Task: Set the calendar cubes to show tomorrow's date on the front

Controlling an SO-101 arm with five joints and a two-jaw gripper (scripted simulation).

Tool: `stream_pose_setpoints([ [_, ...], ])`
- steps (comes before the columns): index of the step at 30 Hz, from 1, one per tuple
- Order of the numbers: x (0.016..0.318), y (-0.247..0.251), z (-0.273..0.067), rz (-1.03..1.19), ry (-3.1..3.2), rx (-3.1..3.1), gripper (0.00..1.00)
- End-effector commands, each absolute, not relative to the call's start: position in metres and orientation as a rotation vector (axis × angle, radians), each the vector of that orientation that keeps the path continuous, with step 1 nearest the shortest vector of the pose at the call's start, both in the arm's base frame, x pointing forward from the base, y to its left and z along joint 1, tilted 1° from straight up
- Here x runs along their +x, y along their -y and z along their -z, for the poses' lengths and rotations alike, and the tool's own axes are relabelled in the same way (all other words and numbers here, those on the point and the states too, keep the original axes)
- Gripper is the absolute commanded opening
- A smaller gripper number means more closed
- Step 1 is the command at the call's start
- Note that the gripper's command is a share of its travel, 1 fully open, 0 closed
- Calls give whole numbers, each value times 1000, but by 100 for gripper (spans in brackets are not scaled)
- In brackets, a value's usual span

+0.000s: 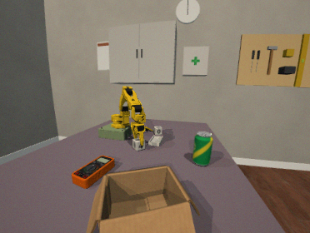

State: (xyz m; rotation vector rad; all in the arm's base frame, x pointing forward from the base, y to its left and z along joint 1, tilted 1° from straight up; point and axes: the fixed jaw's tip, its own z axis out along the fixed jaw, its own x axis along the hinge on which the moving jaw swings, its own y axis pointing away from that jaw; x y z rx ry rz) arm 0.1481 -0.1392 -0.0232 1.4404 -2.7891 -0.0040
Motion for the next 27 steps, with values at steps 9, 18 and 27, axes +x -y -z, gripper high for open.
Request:
stream_pose_setpoints([
  [9,144,136,28,43,2782,1438,27],
  [18,144,136,28,43,2782,1438,31],
  [27,144,136,28,43,2782,1438,35],
])
